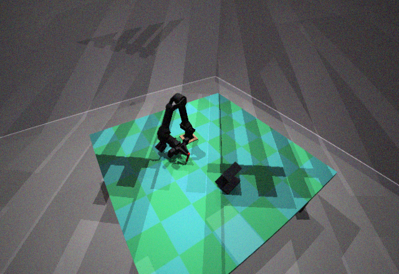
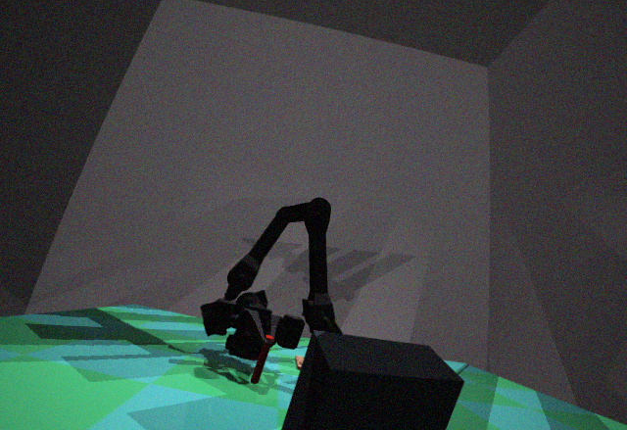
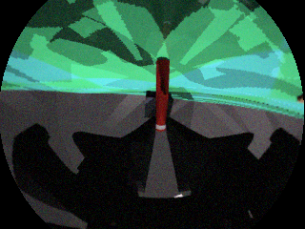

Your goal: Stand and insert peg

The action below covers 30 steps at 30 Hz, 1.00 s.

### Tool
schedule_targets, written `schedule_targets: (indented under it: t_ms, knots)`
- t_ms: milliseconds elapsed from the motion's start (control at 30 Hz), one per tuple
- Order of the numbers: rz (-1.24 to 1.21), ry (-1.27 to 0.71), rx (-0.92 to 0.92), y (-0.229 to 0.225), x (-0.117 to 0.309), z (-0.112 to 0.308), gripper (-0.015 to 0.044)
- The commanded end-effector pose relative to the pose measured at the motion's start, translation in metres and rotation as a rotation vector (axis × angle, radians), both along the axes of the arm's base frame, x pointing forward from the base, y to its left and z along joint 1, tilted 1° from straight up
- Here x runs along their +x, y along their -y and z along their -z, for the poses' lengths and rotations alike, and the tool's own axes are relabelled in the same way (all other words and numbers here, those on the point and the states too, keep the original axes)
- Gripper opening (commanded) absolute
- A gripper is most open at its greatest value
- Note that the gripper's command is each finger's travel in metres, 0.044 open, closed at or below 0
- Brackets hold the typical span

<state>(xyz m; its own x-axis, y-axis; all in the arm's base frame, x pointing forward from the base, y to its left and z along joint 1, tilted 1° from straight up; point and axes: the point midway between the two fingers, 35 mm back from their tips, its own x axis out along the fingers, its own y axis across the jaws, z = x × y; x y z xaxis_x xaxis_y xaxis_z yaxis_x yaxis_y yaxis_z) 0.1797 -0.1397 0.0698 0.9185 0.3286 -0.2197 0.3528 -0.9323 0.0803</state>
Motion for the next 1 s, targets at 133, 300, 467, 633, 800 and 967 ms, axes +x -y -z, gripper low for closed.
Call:
schedule_targets:
  t_ms: [133,300,467,633,800,967]
  knots:
    - [0.0,0.003,-0.004,0.0014,-0.002,0.0023,0.0049]
    - [0.0,0.007,-0.008,0.002,-0.0028,0.0024,0.0049]
    - [0.001,0.011,-0.013,0.0025,-0.0036,0.0026,0.0049]
    - [0.001,0.015,-0.017,0.0032,-0.0044,0.0027,0.0049]
    - [0.002,0.019,-0.021,0.0038,-0.0051,0.0028,0.0049]
    - [0.002,0.022,-0.024,0.0044,-0.0058,0.0029,0.0049]
